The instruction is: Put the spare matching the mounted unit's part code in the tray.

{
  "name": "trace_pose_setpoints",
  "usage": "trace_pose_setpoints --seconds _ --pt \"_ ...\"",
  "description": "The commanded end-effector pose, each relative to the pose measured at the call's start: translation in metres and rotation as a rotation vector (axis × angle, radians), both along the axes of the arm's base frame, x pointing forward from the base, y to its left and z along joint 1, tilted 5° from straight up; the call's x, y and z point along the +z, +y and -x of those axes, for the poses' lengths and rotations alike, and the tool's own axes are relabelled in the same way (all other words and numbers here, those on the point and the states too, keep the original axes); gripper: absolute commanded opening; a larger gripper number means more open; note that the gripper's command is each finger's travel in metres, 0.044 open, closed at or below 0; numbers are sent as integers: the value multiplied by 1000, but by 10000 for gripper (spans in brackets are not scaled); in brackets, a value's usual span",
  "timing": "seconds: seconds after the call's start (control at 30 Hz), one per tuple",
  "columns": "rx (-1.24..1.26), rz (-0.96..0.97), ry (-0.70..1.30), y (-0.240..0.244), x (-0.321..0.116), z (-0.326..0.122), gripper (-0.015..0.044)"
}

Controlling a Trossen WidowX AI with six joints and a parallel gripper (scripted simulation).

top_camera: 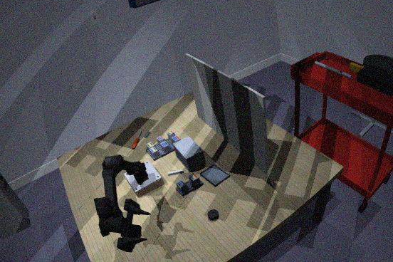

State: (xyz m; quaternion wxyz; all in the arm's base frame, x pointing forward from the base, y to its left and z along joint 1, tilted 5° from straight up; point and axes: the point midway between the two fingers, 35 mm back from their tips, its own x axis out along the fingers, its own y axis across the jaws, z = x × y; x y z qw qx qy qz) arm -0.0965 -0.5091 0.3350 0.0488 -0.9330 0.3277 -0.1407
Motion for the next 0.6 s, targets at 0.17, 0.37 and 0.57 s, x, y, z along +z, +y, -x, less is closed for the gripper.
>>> trace_pose_setpoints --seconds 0.17,0.37,0.57 --pt "191 -390 -321 -30 14 -118 440" --pt "294 -744 -514 -42 5 -207 440" --pt "344 -1094 -647 -36 -10 -294 440"
